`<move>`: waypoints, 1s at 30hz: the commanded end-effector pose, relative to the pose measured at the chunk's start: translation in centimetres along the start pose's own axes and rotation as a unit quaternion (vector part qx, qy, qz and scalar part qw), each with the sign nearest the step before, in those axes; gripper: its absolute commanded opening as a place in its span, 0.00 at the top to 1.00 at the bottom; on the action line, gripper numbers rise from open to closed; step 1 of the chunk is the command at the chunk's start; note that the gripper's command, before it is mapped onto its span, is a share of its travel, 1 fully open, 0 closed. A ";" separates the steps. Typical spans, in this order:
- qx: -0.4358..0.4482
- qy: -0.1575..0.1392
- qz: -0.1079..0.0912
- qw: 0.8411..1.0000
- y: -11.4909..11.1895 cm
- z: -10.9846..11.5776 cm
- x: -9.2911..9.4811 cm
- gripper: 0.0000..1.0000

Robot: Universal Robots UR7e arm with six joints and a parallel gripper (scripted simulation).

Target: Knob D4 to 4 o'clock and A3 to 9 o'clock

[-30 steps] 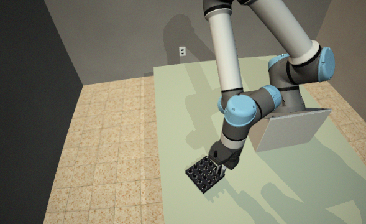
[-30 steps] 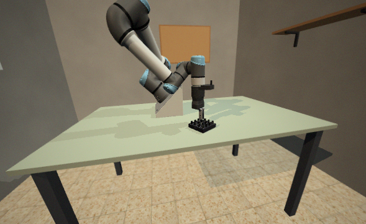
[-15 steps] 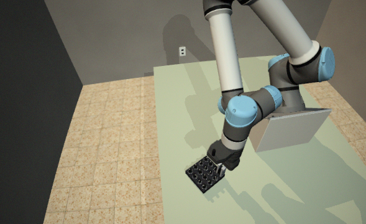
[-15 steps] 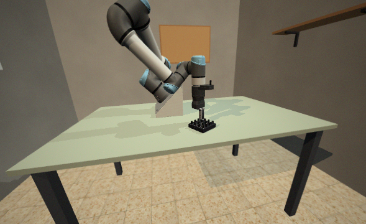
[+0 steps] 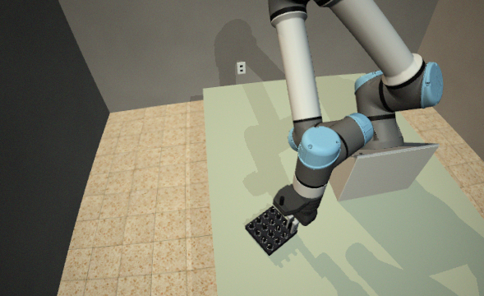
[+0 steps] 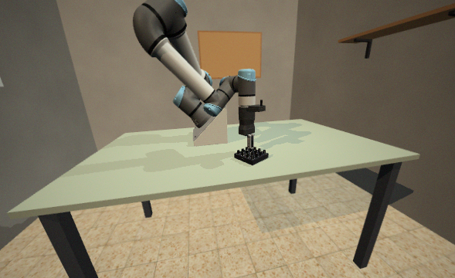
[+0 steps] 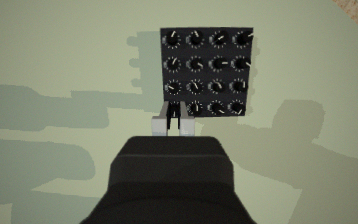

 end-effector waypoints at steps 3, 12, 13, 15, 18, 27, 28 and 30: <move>0.002 0.001 0.000 1.000 0.0 0.0 0.0 0.70; 0.003 0.001 0.000 1.000 0.0 0.0 0.0 0.70; 0.003 0.001 0.000 1.000 0.0 0.0 0.0 0.70; 0.003 0.001 0.000 1.000 0.0 0.0 0.0 0.70; 0.003 0.001 0.000 1.000 0.0 0.0 0.0 0.54; 0.003 0.001 0.000 1.000 0.0 0.0 0.0 0.54; 0.003 0.001 0.000 1.000 0.0 0.0 0.0 0.54; 0.003 0.001 0.000 1.000 0.0 0.0 0.0 0.54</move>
Point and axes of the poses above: the point where the finger pads meet when closed, its own x axis out along the fingers, its own y axis across the jaws, z = x × y, the point moved 6 cm from there along -x, back along the fingers, and after that the axes turned 1 degree about x, right-handed, at the moved point
